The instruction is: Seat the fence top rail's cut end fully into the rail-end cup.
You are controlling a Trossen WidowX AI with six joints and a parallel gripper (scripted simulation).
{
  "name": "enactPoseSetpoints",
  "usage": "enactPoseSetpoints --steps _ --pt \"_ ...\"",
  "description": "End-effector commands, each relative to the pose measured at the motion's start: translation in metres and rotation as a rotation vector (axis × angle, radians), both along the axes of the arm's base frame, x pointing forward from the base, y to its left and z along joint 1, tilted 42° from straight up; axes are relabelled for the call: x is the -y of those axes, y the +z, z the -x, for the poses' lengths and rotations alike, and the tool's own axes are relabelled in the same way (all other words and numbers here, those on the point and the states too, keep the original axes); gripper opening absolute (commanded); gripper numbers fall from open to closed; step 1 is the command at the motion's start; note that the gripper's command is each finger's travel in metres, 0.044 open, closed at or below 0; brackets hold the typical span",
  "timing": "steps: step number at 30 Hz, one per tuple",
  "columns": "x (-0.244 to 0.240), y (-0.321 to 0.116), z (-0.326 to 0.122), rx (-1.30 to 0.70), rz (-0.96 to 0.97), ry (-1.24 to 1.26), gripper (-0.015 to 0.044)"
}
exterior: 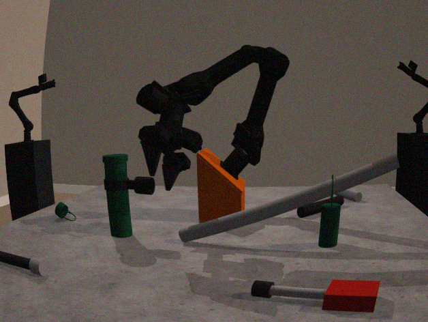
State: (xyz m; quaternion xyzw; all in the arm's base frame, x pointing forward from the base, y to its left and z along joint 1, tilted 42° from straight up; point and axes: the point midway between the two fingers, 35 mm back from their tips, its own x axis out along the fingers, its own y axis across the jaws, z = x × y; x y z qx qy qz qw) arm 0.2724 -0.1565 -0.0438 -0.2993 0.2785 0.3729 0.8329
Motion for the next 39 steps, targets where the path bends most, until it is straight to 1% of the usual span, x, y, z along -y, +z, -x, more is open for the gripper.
enactPoseSetpoints --steps 1,13,16,31,33,35,39 --pt "0.000 0.019 -0.003 -0.077 -0.109 -0.121 0.0440" --pt "-0.025 0.132 -0.002 -0.595 -0.773 -0.842 0.0440" --pt "-0.030 0.145 0.001 -0.661 -0.851 -0.926 0.0440" --pt "-0.031 0.145 0.000 -0.663 -0.846 -0.921 0.0440" --pt "-0.035 0.144 -0.003 -0.654 -0.797 -0.862 0.0440" --pt "-0.042 0.141 -0.009 -0.634 -0.711 -0.751 0.0440" --pt "-0.063 0.132 -0.022 -0.566 -0.490 -0.426 0.0440"
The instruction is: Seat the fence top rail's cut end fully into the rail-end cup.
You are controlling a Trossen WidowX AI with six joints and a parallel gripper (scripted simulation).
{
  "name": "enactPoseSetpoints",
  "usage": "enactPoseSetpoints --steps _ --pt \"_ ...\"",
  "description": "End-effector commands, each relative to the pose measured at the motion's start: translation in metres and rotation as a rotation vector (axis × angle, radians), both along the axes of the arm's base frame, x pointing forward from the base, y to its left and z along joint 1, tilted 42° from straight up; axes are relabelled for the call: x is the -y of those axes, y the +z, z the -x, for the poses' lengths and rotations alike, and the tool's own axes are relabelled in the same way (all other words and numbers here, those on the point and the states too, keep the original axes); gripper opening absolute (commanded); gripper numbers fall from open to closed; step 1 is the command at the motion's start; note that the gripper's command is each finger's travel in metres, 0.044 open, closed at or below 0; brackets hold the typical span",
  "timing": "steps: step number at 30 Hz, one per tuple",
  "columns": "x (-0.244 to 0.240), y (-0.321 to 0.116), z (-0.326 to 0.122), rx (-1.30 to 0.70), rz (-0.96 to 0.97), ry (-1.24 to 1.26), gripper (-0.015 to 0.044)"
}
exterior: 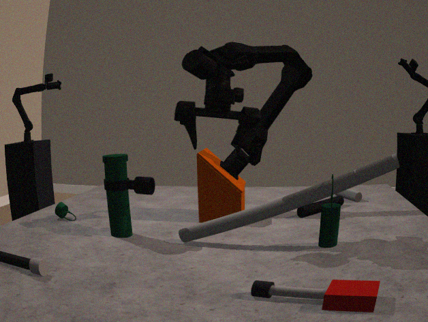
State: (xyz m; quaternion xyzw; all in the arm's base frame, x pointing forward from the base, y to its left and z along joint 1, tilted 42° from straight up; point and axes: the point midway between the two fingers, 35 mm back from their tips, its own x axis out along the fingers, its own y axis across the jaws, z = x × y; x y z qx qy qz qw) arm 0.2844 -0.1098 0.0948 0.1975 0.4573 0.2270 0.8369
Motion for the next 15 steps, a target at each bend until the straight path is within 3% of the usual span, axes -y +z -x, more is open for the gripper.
enactPoseSetpoints --steps 1,8,15 --pt "-0.023 -0.008 -0.013 0.118 0.136 0.348 0.0440" --pt "-0.066 -0.024 -0.030 0.404 0.299 1.003 0.0440" --pt "-0.070 -0.026 -0.031 0.435 0.308 1.065 0.0440"
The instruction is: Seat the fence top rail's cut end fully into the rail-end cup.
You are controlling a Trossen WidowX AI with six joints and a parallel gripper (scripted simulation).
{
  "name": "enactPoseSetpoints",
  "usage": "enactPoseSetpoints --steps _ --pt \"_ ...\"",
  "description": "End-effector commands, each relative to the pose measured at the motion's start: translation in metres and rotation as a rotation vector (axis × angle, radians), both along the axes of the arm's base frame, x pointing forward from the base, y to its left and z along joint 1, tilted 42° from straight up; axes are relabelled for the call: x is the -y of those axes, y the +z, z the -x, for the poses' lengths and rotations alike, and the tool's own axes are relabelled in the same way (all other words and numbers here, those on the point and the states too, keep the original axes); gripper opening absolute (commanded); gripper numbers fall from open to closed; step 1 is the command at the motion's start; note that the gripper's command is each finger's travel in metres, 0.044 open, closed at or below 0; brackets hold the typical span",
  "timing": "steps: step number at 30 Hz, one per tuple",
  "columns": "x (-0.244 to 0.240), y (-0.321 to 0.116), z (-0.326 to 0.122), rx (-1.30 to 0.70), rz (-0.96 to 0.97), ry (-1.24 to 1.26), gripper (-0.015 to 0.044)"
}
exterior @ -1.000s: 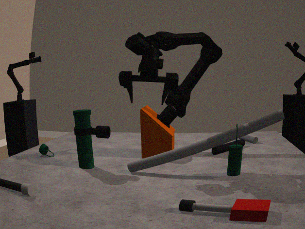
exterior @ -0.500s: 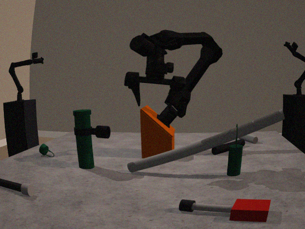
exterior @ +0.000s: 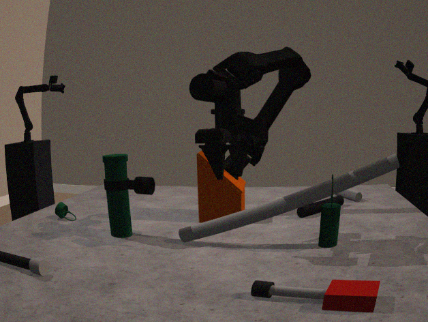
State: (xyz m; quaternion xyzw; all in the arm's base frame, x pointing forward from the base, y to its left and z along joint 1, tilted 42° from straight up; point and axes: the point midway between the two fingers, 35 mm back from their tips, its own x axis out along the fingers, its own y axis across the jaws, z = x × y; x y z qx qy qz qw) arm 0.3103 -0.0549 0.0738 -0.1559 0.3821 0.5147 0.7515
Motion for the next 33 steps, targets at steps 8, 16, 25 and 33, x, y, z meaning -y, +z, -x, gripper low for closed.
enactPoseSetpoints --steps 8,16,25,33 --pt "-0.015 -0.005 -0.005 0.086 0.037 0.227 0.0440" --pt "-0.039 -0.031 -0.008 0.087 0.036 0.227 0.0440" --pt "-0.049 -0.042 -0.009 0.087 0.035 0.227 0.0440" --pt "-0.055 -0.050 -0.011 0.087 0.036 0.226 0.0440"
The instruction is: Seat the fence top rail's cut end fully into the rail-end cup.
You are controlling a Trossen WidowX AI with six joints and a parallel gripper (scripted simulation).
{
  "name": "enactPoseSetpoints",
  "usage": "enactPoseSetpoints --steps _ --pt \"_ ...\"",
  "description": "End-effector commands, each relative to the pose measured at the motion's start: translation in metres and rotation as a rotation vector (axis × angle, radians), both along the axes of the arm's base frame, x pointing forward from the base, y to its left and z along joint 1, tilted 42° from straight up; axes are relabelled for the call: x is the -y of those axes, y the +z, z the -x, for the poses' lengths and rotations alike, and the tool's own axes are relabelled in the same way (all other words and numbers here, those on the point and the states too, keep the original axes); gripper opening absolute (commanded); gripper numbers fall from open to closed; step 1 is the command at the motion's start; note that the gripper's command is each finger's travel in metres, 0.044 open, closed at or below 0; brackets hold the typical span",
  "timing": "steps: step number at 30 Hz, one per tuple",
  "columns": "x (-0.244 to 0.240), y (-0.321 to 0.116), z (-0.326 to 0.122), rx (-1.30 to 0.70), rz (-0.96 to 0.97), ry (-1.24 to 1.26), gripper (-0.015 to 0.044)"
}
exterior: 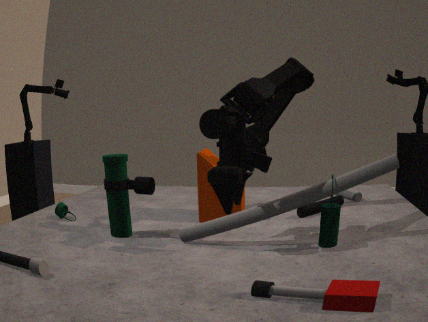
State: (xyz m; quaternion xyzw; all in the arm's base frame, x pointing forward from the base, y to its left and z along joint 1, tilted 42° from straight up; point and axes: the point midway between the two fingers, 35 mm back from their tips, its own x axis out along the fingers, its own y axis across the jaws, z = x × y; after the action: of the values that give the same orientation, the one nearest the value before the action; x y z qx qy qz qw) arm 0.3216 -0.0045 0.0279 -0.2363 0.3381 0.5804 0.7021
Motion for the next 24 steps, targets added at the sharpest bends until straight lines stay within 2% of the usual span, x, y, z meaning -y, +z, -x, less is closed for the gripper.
enactPoseSetpoints --steps 1,24 --pt "-0.006 -0.005 0.000 -0.004 -0.004 0.001 0.0440" --pt "-0.031 -0.033 -0.003 -0.004 -0.007 0.001 0.0440"
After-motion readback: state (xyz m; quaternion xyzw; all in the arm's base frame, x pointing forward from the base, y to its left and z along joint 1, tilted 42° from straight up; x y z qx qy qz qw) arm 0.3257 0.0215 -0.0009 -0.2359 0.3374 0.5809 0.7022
